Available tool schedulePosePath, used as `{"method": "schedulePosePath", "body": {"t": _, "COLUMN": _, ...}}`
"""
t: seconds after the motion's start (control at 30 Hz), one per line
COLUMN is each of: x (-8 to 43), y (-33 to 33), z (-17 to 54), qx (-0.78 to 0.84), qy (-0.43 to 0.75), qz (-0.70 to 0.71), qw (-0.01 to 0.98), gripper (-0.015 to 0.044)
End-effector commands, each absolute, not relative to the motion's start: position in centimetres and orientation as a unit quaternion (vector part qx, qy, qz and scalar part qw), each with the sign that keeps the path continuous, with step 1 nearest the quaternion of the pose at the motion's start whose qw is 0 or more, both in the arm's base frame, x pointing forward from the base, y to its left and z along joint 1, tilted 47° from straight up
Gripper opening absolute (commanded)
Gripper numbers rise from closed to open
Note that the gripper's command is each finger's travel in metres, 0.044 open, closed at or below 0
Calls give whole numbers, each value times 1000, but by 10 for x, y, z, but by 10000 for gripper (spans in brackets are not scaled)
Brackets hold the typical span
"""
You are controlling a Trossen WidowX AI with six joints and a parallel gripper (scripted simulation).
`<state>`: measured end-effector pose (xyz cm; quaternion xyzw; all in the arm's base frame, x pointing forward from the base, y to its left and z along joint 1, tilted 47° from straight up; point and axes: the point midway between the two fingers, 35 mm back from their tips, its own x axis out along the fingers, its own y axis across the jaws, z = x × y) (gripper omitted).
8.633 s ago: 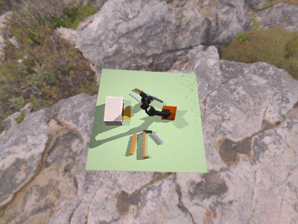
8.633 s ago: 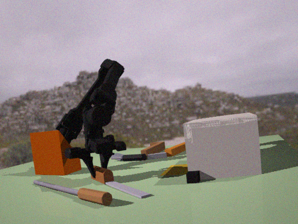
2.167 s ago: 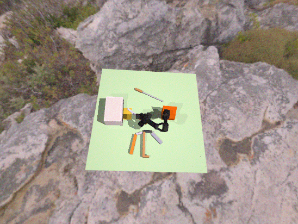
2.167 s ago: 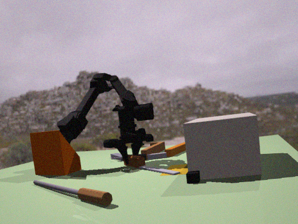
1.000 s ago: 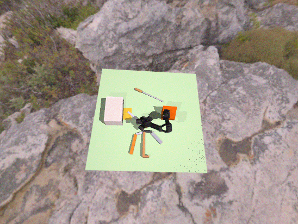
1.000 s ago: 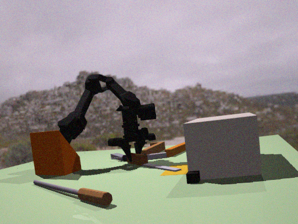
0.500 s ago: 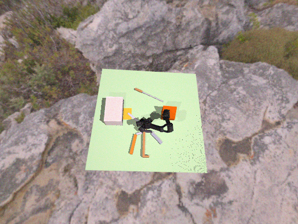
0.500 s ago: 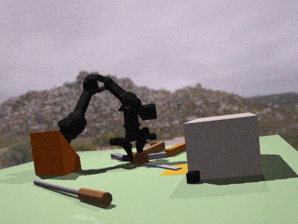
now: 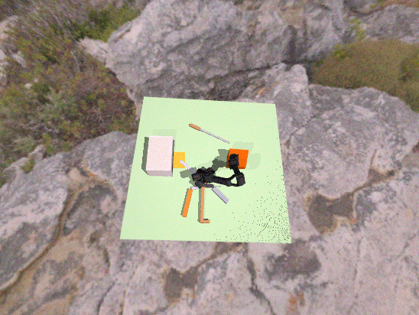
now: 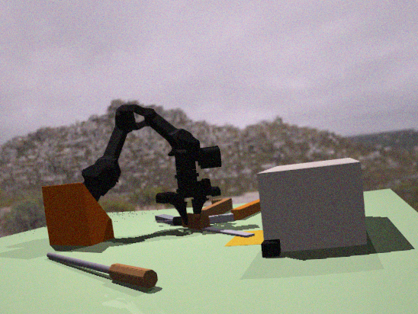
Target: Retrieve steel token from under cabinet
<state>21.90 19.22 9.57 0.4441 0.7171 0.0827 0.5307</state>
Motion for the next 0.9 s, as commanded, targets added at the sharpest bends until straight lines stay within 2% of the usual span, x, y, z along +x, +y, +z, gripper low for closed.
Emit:
{"method": "schedulePosePath", "body": {"t": 0.0, "x": 220, "y": 199, "z": 107, "qx": 446, "qy": 714, "qz": 92, "qw": 532, "gripper": 0}}
{"method": "schedulePosePath", "body": {"t": 0.87, "x": 216, "y": 222, "z": 133, "qx": 447, "qy": 713, "qz": 93, "qw": 532, "gripper": 0}}
